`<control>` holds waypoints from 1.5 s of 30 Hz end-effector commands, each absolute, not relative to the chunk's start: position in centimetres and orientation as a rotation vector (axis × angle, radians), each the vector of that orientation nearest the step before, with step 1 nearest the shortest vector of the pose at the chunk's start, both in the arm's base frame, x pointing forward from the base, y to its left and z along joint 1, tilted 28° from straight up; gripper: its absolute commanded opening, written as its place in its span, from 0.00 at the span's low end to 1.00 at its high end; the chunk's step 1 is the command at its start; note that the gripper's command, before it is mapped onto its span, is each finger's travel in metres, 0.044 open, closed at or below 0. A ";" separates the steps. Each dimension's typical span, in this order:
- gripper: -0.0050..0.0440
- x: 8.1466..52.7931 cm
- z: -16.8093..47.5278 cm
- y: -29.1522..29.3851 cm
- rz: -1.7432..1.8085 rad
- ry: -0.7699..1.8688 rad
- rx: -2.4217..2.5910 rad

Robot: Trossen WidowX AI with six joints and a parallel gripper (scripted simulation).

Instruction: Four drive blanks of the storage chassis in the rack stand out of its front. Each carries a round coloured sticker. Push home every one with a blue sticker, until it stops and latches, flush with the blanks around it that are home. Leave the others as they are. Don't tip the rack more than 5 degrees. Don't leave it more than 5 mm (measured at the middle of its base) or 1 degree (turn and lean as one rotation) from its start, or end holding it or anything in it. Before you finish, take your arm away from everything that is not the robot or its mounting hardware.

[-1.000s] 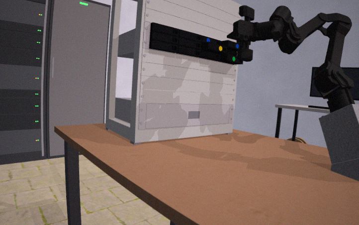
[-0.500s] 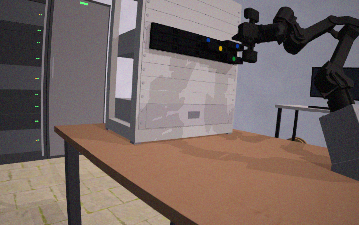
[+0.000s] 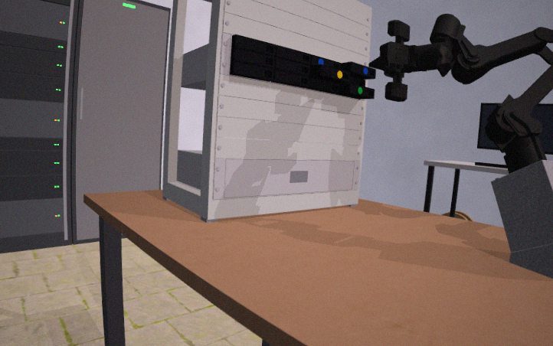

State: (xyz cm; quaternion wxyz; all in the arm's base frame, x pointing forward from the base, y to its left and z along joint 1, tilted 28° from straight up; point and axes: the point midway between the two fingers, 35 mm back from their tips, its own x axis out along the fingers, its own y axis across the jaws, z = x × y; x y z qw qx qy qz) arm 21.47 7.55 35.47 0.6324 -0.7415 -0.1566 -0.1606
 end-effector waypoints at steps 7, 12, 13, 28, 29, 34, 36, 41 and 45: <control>0.10 21.1 36.1 4.9 -0.367 -0.376 -1.685; 0.10 21.1 36.2 4.4 -0.367 -0.376 -1.685; 0.10 21.1 36.2 4.3 -0.367 -0.376 -1.685; 0.10 21.0 36.2 3.5 -0.367 -0.376 -1.685; 0.10 21.0 36.2 3.5 -0.367 -0.376 -1.685; 0.10 21.1 36.2 3.5 -0.367 -0.376 -1.685; 0.10 21.3 36.3 3.5 -0.367 -0.376 -1.685; 0.10 22.7 37.0 3.6 -0.367 -0.376 -1.685; 0.10 23.3 37.3 3.6 -0.367 -0.376 -1.685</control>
